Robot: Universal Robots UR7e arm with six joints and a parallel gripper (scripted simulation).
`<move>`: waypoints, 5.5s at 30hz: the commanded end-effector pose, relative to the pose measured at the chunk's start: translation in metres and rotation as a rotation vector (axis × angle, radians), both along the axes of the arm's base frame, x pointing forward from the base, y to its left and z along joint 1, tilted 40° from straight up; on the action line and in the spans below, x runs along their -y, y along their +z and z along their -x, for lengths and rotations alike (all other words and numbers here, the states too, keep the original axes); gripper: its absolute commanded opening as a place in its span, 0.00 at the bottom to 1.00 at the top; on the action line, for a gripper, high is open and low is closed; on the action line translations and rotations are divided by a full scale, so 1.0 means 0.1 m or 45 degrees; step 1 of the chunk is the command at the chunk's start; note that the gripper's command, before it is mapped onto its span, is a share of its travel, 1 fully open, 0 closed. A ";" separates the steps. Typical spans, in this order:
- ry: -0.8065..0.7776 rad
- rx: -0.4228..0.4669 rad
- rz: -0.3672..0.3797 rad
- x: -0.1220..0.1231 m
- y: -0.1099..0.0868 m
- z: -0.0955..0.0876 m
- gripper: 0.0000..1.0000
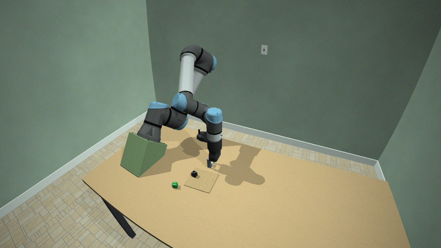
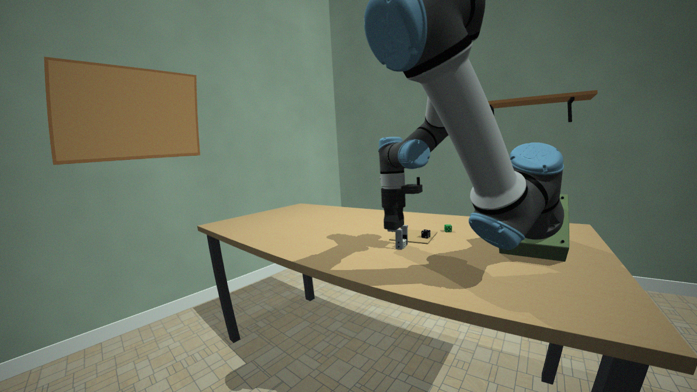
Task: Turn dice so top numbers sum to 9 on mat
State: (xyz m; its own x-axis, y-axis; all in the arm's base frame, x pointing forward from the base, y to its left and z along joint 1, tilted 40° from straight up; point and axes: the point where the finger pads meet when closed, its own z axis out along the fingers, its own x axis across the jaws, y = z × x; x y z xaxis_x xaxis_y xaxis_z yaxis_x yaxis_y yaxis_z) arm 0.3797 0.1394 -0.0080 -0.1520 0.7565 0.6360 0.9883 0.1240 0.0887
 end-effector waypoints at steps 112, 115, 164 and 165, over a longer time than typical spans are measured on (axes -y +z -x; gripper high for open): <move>-0.008 -0.004 0.001 0.68 0.74 -0.03 0.49; -0.044 -0.034 0.004 0.85 0.62 -0.08 0.49; -0.205 -0.169 0.004 1.18 -0.52 -0.19 0.49; -0.205 -0.169 0.004 1.15 -0.55 -0.19 0.49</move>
